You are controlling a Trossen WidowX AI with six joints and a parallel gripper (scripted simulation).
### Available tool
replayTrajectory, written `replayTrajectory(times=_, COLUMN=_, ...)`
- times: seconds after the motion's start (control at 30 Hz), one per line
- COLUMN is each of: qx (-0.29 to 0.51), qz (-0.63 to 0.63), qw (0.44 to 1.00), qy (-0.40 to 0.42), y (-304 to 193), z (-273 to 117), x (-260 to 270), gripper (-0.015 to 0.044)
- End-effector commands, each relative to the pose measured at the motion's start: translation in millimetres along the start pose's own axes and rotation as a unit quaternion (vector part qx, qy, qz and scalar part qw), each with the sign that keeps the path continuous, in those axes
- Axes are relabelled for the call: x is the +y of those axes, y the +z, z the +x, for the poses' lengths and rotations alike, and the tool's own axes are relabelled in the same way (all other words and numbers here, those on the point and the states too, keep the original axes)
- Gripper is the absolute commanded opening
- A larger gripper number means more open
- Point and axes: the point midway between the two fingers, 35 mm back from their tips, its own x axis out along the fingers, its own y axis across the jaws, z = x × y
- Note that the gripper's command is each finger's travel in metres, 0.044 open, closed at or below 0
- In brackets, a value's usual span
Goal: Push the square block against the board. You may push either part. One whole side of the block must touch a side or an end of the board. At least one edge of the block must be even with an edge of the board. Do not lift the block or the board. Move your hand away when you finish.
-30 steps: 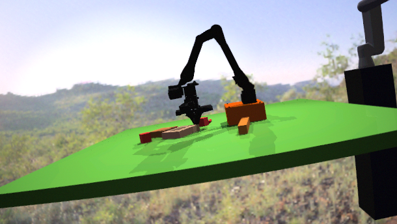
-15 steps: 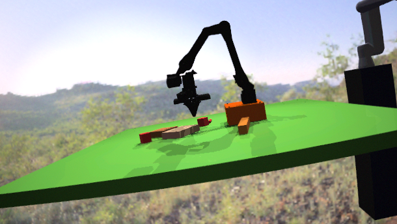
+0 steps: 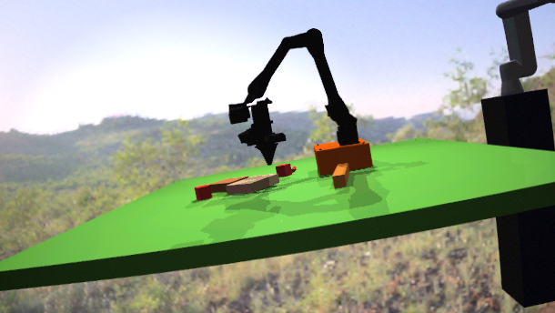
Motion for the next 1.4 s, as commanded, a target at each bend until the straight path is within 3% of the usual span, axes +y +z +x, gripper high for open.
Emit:
replayTrajectory(times=0.0, qx=-0.002, qz=0.056, qw=0.998, qy=0.0, y=8, z=-2, x=8, gripper=0.0)
replayTrajectory(times=0.43, qx=0.0, qz=0.279, qw=0.96, qy=0.003, y=28, z=-3, x=47, gripper=0.0)
replayTrajectory(times=0.9, qx=0.004, qz=0.5, qw=0.866, qy=0.005, y=44, z=-4, x=93, gripper=0.0)
replayTrajectory(times=1.1, qx=0.004, qz=0.51, qw=0.86, qy=0.005, y=45, z=0, x=95, gripper=0.0)
replayTrajectory(times=1.23, qx=0.004, qz=0.51, qw=0.86, qy=0.005, y=44, z=49, x=96, gripper=0.0)
replayTrajectory(times=1.37, qx=0.004, qz=0.51, qw=0.86, qy=0.005, y=44, z=52, x=96, gripper=0.0)
